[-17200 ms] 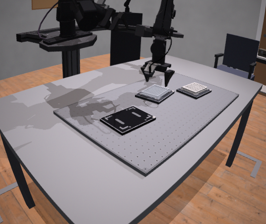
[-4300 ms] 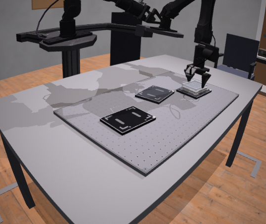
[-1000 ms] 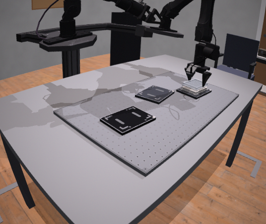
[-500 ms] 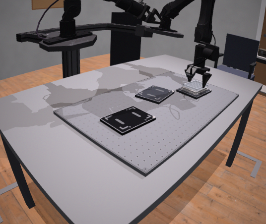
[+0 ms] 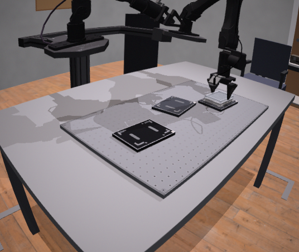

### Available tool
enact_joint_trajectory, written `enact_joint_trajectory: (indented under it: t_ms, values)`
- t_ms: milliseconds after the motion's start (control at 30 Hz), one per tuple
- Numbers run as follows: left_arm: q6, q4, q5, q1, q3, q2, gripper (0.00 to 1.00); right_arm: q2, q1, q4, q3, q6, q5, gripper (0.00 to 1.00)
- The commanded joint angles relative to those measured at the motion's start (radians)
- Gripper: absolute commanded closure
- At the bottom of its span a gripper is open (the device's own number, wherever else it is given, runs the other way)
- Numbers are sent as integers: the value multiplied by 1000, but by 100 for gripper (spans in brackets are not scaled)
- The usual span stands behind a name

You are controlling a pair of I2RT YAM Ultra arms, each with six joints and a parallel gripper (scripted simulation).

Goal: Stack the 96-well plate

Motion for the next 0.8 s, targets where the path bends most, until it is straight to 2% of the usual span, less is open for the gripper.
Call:
enact_joint_trajectory:
  t_ms: [0, 67, 200, 567, 767]
  values:
    - [-6, -26, 4, 0, 12, -3, 21, 4, 5, 27, 0, 5, 6, 0]
    - [-6, -27, 4, 0, 12, -3, 0, 4, 5, 27, 0, 5, 6, 0]
    - [-3, -68, 2, -12, 32, -29, 0, 4, 5, 27, 0, 5, 6, 0]
    - [-17, -85, -4, -21, -29, -95, 0, 4, 5, 27, 0, 5, 6, 0]
    - [-36, -204, -1, -41, -96, -268, 0, 4, 5, 27, 0, 5, 6, 0]
